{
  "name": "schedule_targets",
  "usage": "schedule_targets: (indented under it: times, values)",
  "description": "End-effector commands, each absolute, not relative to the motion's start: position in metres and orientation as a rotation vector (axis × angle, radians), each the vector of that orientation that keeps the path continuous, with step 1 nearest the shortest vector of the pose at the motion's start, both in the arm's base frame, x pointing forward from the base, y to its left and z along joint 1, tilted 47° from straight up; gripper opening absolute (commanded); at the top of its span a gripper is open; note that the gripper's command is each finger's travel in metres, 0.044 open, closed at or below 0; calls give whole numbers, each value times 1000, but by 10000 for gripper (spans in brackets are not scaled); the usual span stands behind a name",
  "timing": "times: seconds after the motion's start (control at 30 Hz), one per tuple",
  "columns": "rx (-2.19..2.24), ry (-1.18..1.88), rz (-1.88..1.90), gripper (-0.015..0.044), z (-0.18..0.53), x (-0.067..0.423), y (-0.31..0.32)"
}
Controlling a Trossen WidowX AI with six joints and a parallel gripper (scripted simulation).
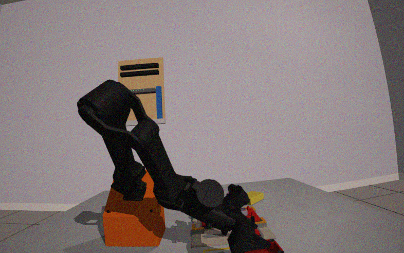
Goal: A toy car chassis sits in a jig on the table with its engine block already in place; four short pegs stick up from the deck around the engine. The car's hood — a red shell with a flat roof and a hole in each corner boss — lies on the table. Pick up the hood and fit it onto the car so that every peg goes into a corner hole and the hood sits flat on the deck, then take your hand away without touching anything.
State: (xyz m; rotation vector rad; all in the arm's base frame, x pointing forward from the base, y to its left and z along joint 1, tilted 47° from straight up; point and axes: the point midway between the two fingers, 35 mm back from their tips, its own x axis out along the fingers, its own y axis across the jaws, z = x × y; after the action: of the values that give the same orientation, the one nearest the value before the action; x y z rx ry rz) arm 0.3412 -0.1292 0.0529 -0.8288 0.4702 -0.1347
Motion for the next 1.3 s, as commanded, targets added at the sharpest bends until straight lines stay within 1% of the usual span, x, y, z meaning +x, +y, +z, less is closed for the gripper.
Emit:
schedule_targets:
  times: [0.0, 1.27]
  values:
    - [-833, 464, -132, 440, 52, 342, -131]
    - [-835, 461, -134, 440, 38, 342, -147]
